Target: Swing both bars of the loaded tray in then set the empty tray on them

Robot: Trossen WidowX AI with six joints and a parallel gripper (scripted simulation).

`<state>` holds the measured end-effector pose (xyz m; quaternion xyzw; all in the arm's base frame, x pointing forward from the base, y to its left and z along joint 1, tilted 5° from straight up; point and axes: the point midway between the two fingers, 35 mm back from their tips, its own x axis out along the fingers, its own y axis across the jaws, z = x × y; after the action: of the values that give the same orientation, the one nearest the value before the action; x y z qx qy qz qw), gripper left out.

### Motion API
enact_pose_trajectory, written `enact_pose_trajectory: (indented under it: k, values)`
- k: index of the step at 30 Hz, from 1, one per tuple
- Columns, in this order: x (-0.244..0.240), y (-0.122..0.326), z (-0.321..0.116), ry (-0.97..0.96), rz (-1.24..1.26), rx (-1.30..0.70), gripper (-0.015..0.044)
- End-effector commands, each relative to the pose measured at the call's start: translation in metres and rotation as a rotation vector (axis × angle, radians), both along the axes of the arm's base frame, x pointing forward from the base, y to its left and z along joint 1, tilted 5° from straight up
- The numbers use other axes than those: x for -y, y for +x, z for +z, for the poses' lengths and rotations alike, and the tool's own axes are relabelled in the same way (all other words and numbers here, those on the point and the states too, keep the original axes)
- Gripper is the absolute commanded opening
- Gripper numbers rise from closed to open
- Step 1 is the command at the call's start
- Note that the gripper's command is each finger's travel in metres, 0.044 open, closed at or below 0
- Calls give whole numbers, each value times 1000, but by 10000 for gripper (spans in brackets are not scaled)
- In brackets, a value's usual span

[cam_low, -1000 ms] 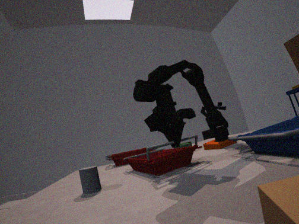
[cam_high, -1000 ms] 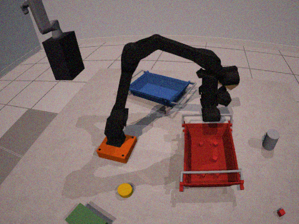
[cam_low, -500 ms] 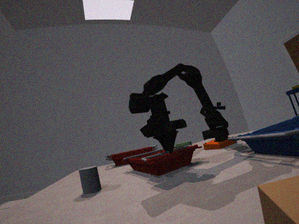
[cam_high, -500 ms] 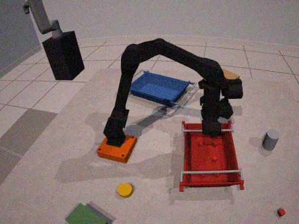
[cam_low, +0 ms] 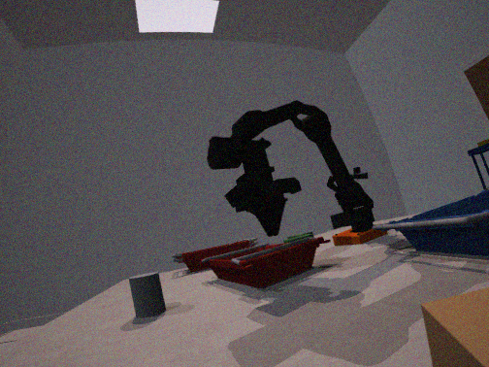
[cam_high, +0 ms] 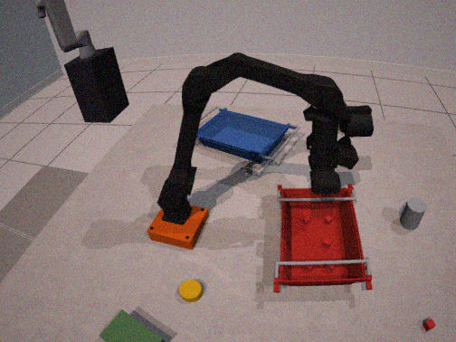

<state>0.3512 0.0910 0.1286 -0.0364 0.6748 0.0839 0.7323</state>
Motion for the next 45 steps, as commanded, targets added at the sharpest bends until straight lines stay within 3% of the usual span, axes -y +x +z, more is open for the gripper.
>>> enact_pose_trajectory:
  k: [1, 14, 18, 45]
  values:
    - [0, 0, -1, 0, 0, -1, 84]
    - [0, 0, -1, 0, 0, -1, 84]
    - [0, 0, -1, 0, 0, -1, 0]
    - [0, 0, 0, 0, 0, -1, 0]
